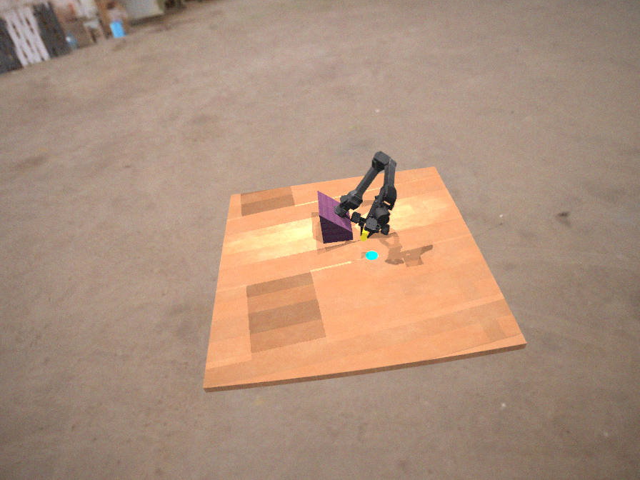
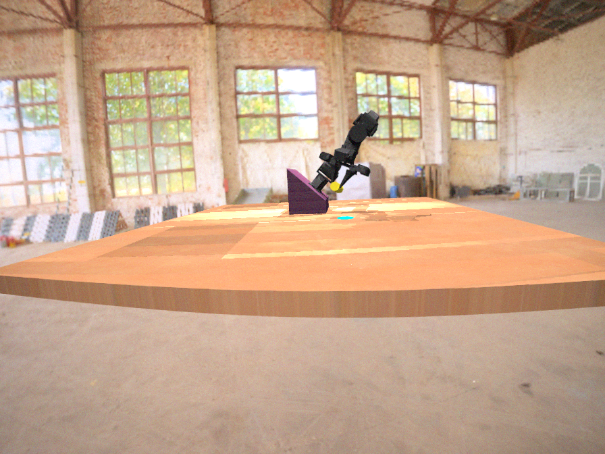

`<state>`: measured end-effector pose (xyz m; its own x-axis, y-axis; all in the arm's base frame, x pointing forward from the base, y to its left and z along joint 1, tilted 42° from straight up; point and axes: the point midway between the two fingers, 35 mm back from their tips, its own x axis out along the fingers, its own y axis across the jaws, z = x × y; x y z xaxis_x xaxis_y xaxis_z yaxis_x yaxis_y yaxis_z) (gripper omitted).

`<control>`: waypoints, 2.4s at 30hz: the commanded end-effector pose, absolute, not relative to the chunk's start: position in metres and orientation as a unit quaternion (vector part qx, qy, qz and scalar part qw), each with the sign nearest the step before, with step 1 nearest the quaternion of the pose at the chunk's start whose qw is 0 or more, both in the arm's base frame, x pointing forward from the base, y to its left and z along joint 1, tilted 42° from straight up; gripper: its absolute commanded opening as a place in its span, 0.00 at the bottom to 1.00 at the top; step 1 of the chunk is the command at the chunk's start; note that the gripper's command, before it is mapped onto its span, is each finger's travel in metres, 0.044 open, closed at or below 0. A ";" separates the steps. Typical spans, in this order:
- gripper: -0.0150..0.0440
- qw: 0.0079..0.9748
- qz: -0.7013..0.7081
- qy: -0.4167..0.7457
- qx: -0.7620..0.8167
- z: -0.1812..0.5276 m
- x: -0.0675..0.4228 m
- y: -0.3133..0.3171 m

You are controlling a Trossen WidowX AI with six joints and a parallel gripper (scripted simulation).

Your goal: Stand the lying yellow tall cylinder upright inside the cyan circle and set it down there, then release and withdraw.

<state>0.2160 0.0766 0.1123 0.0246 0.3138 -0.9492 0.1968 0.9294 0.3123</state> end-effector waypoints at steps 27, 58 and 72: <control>0.43 0.744 -0.013 0.653 0.139 0.102 0.213 0.075; 0.43 0.801 -0.057 0.585 0.116 0.100 0.215 0.076; 0.43 0.825 -0.074 0.549 0.114 0.101 0.217 0.076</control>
<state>0.2172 0.0775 0.1016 0.3698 0.0167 -0.9290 0.2363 0.9653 0.1114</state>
